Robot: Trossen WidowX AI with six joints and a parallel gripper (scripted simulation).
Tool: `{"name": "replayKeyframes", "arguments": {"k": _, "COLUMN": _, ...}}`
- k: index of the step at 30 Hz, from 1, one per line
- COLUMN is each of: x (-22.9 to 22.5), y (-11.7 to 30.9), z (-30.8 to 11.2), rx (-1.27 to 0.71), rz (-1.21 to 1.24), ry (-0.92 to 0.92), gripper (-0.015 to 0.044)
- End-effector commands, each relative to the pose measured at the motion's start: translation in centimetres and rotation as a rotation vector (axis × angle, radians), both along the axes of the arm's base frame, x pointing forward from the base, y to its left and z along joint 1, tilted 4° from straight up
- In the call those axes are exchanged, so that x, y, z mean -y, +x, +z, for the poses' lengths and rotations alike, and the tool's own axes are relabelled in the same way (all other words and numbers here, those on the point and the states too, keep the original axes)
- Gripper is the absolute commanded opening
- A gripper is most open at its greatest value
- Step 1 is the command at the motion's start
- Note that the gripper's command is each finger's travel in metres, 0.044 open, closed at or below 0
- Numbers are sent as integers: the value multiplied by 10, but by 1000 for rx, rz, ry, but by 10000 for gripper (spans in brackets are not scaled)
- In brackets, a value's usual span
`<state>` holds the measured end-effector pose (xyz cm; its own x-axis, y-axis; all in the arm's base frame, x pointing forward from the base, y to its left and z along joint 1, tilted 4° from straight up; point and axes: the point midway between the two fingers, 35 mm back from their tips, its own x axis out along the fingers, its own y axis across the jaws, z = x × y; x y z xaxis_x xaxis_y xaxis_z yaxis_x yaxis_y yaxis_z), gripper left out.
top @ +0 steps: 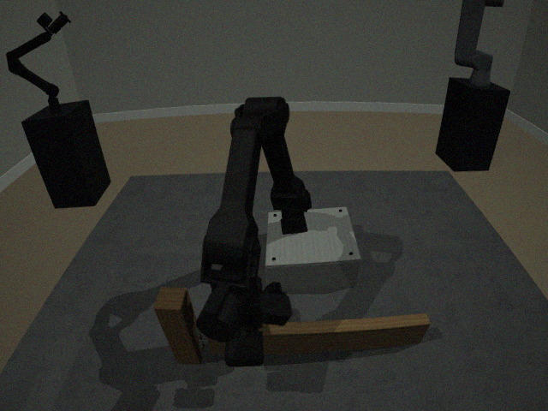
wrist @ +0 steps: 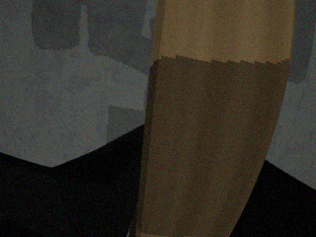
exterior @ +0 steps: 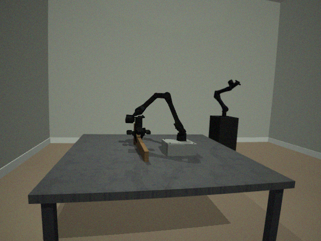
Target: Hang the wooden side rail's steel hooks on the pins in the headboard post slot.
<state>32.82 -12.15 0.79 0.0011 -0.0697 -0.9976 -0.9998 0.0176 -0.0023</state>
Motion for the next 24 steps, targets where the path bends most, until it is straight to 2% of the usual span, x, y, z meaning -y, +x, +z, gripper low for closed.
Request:
{"name": "replayKeyframes", "arguments": {"k": 1, "x": 2, "y": 3, "z": 3, "rx": 7, "rz": 4, "ry": -6, "gripper": 0}}
{"name": "replayKeyframes", "arguments": {"k": 24, "x": 5, "y": 3, "z": 3, "rx": 7, "rz": 4, "ry": -6, "gripper": 0}}
